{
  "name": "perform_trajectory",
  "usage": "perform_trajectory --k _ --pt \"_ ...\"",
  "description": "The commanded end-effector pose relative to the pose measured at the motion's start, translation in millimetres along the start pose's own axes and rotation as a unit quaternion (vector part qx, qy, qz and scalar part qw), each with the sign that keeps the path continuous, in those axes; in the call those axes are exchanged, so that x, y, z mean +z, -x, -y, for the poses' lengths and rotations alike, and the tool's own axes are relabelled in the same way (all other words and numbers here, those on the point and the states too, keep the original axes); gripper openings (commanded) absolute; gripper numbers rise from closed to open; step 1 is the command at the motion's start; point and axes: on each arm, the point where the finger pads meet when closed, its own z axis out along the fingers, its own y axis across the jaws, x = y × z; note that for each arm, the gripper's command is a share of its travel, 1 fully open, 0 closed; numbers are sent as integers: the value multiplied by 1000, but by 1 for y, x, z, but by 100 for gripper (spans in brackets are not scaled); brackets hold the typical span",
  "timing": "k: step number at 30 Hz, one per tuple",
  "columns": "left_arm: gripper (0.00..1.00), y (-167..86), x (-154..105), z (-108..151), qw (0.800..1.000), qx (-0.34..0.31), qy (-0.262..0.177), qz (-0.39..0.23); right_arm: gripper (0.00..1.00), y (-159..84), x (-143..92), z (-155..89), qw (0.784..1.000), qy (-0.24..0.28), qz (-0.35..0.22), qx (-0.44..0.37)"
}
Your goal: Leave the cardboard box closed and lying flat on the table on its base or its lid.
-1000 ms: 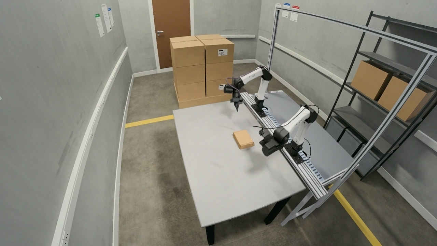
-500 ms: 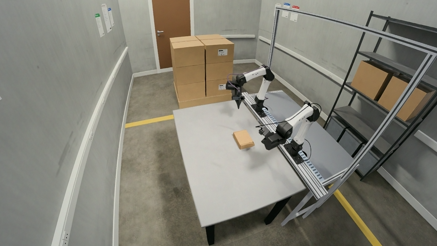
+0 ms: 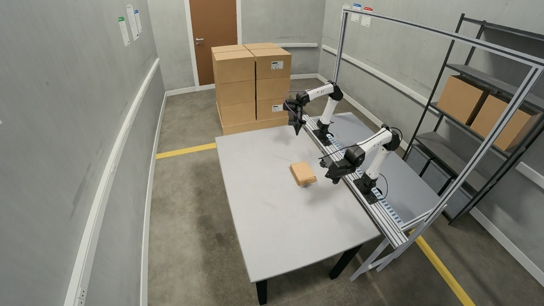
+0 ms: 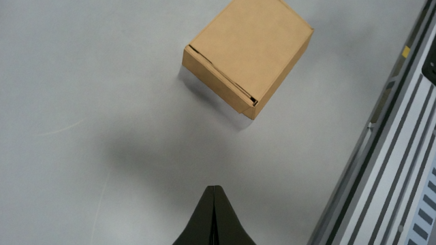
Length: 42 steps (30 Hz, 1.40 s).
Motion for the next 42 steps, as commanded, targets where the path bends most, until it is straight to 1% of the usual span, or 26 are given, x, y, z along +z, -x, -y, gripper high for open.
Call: perform_trajectory --k 1,8,11,13,18,28,30,42 --pt "1 9 -8 -6 999 -24 41 -8 1 8 -10 4 999 -39 -7 26" --pt "1 6 -8 -3 994 -78 62 -38 1 2 -2 6 994 -54 -51 85" --pt "1 4 -6 -2 991 -103 68 -55 1 2 -2 6 990 -66 -62 105" --pt "1 4 -6 -2 991 -103 68 -55 1 2 -2 6 990 -66 -62 105" --pt "1 1 0 -4 983 -142 81 -81 1 3 -2 5 984 -86 -80 137" --pt "1 2 -1 -4 964 -208 121 -117 1 2 -2 5 964 -124 -119 202" --pt "1 2 -1 -4 964 -208 121 -117 1 2 -2 5 964 -124 -119 202" --pt "1 2 -1 -4 930 -285 166 -160 1 2 -2 5 931 -168 -165 279"
